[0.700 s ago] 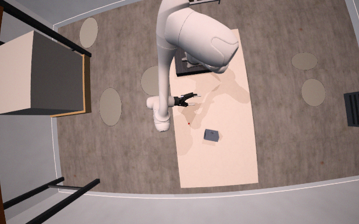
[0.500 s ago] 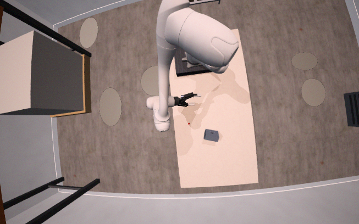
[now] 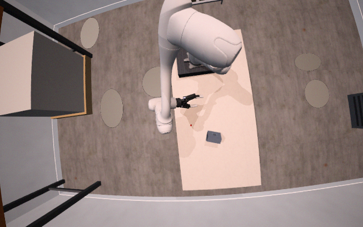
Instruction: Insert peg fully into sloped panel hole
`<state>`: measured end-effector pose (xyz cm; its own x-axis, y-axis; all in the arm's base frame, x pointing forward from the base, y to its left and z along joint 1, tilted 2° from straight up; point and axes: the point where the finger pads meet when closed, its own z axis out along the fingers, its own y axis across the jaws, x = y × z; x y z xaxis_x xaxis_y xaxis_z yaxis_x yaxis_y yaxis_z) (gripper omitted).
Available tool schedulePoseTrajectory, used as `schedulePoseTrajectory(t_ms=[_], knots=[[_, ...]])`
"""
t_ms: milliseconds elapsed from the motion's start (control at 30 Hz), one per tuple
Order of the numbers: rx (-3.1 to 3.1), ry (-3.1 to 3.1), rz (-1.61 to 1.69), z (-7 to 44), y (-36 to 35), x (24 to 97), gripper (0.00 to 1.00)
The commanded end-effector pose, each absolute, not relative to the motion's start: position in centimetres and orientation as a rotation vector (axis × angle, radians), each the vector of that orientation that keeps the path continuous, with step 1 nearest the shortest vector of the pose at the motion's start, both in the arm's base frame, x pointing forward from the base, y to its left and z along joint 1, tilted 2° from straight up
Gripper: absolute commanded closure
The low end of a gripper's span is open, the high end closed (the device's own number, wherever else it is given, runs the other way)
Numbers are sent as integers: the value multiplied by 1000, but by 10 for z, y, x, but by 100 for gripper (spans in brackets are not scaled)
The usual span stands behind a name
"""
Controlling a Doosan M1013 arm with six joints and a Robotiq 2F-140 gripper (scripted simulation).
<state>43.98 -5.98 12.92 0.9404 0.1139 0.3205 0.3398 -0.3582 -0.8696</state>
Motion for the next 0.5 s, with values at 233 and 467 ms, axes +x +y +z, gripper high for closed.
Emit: schedulePoseTrajectory(t_ms=[233,467], knots=[[-2005,-766,-313,94,-68,445,0],[-2000,-997,-340,79,-75,450,0]])
